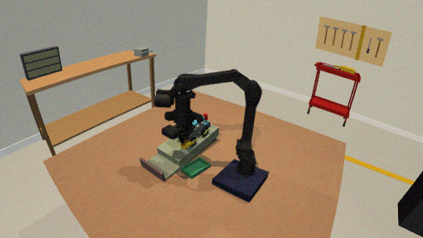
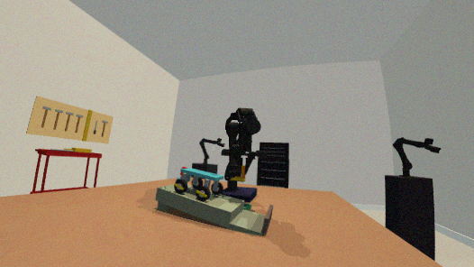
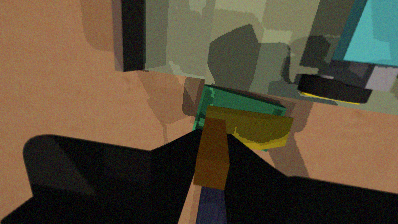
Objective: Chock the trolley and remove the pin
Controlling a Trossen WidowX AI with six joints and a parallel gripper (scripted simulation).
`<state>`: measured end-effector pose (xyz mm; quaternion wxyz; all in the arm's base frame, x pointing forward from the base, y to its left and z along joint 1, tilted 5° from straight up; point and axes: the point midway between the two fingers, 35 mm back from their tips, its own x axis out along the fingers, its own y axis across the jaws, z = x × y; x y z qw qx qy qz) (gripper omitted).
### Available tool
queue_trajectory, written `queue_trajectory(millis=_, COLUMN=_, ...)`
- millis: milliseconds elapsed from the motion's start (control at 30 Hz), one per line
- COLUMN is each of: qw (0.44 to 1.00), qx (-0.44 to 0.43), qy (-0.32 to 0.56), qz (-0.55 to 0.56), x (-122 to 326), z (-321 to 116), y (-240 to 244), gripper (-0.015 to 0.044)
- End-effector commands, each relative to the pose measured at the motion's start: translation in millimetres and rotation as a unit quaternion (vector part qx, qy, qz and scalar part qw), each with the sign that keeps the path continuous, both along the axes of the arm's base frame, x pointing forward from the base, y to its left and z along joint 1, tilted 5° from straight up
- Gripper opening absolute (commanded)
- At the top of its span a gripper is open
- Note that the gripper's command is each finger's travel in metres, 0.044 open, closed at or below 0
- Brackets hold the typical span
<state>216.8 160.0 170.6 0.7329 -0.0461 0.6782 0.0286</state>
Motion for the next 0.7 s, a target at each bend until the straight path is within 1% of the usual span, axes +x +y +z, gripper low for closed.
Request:
queue_trajectory(millis=0, qw=1.0, qx=-0.007, qy=-0.004, qz=-0.003, x=3, z=1, y=8, gripper=0.0)
queue_trajectory(millis=167, qw=0.999, qx=-0.05, qy=-0.009, qz=-0.007, x=3, z=0, y=13, gripper=0.0)
queue_trajectory(millis=300, qw=0.999, qx=-0.052, qy=-0.009, qz=-0.007, x=4, z=0, y=14, gripper=0.0)
queue_trajectory(millis=667, qw=0.999, qx=-0.052, qy=-0.01, qz=-0.007, x=32, z=-3, y=19, gripper=0.0)
